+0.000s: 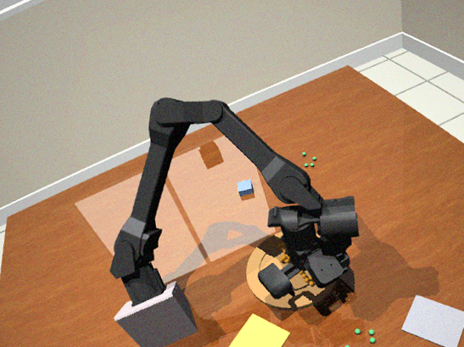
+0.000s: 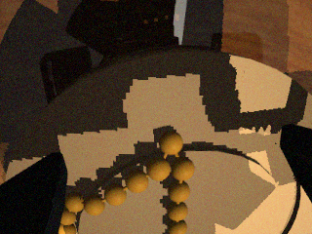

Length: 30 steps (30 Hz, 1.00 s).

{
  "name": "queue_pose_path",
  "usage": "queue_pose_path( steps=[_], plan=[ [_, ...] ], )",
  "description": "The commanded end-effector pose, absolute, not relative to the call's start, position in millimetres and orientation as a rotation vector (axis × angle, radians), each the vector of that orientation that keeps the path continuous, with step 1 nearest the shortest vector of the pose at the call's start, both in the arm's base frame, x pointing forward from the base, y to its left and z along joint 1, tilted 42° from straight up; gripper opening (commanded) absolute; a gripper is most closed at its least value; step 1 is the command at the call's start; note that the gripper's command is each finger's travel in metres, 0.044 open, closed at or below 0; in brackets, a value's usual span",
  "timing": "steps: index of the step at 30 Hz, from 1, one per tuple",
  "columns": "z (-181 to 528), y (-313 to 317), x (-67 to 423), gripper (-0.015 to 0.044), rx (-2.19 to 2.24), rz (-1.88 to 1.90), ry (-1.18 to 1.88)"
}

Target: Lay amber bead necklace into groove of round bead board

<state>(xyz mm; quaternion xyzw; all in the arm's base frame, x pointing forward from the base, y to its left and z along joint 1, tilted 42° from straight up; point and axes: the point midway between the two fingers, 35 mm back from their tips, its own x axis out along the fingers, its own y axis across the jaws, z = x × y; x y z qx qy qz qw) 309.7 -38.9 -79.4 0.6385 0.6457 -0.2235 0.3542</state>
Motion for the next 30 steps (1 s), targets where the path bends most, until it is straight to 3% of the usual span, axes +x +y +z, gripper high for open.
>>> queue_pose_path(
  steps=[1, 5, 17, 24, 30],
  plan=[
    [-80, -39, 309, 0.044, 1.644, -0.58, 1.671],
    [-80, -39, 309, 0.044, 1.644, -0.58, 1.671],
    [-54, -39, 328, 0.0125, 0.858, 0.295, 1.542],
    [-35, -37, 339, 0.012, 0.303, 0.778, 1.3],
    [-32, -37, 342, 0.012, 0.186, 0.868, 1.236]
  ],
)
